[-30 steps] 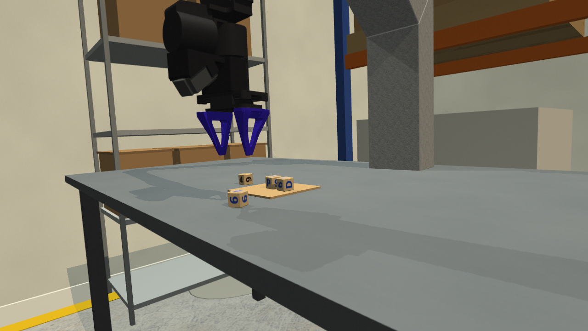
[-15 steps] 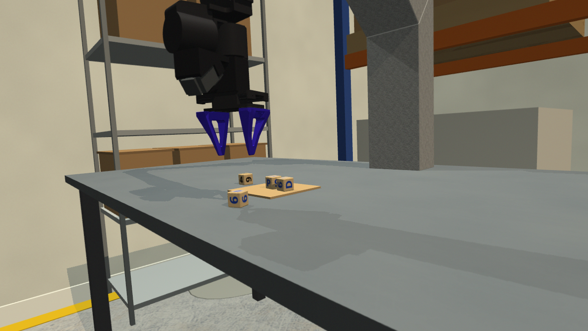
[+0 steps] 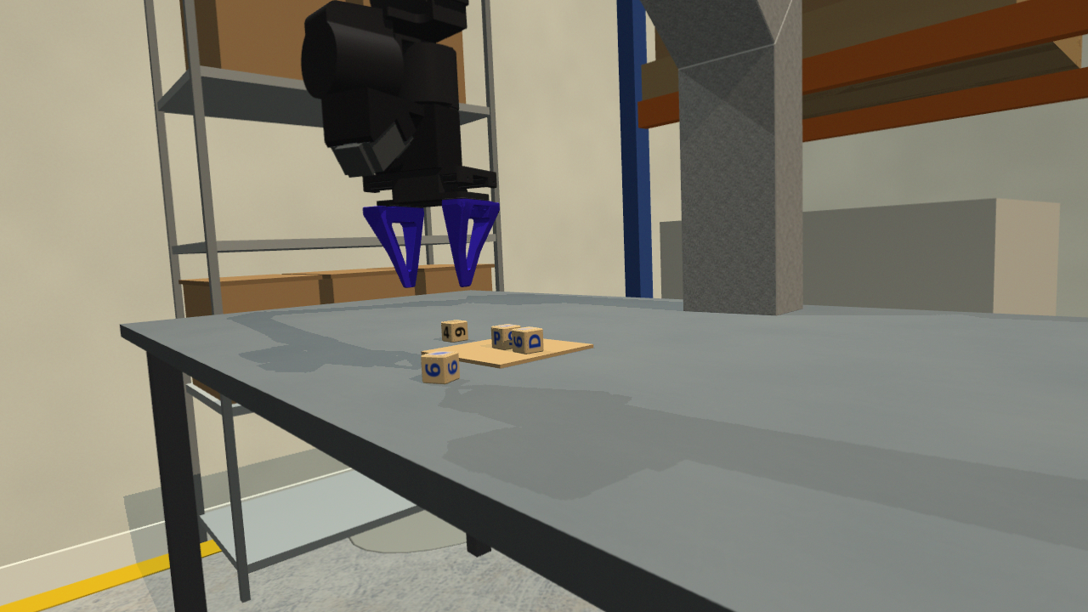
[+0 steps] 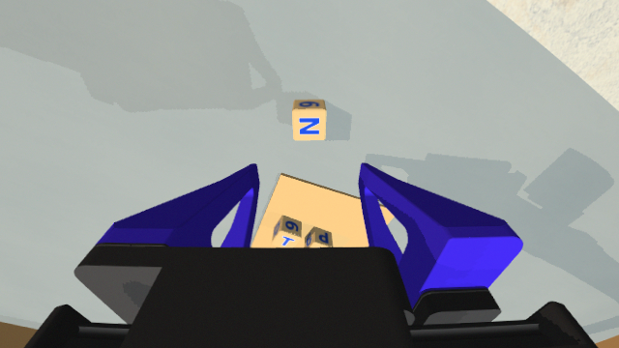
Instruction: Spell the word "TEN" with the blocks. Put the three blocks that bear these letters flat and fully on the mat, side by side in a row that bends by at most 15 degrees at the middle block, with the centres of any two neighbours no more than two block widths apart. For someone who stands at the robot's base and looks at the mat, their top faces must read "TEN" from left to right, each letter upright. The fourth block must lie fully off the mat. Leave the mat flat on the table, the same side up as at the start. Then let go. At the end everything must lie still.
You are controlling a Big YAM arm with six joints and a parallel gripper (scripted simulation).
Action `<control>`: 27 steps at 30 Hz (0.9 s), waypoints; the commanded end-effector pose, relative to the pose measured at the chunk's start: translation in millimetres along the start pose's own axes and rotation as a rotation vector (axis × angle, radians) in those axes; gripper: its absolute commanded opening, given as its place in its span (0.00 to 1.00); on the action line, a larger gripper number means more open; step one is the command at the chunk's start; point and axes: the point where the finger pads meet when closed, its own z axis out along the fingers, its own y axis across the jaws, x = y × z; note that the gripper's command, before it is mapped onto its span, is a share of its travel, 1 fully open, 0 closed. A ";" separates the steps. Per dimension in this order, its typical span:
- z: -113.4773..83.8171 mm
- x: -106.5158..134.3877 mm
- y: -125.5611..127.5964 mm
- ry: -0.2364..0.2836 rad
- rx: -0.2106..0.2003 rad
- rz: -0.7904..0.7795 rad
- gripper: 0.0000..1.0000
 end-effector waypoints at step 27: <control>20.7 -6.5 -3.6 -0.017 0.004 -0.010 0.60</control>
